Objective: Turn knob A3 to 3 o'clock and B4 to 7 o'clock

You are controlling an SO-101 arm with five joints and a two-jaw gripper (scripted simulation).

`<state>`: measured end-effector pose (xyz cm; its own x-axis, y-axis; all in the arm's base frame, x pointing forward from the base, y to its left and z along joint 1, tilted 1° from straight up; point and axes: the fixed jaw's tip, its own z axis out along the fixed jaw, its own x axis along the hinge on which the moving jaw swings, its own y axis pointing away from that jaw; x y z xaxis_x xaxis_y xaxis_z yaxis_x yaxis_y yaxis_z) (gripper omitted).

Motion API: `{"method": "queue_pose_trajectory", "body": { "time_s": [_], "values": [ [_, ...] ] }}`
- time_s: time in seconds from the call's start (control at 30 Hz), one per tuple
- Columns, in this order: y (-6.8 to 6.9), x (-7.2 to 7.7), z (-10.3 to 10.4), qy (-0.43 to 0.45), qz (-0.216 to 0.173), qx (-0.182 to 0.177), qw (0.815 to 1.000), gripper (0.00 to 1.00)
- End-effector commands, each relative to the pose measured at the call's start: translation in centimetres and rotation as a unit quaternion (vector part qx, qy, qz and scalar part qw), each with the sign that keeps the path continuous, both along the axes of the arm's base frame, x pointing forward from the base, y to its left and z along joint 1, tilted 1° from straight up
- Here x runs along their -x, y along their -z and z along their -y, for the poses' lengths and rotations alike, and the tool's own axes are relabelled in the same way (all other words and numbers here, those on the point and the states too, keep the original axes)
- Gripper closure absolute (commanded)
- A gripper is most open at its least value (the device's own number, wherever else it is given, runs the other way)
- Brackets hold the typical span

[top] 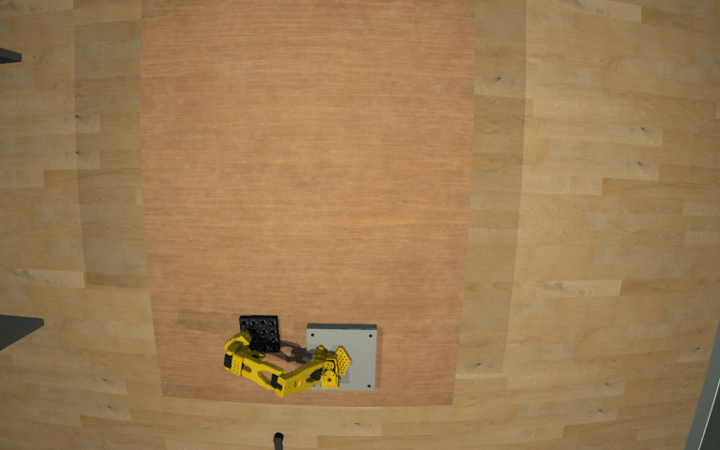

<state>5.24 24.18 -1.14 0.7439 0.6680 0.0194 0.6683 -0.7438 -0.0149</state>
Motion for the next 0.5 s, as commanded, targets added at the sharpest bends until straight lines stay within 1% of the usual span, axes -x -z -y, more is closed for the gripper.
{"method": "queue_pose_trajectory", "body": {
  "time_s": [0.0,0.13,0.47],
  "values": [
    [0.34,-0.09,0.36,0.039,-0.002,0.010,0.999,0.99],
    [0.34,-0.08,0.37,0.056,-0.003,0.010,0.998,0.99],
    [0.34,0.01,0.43,0.143,-0.004,0.010,0.990,0.99]
  ]
}}
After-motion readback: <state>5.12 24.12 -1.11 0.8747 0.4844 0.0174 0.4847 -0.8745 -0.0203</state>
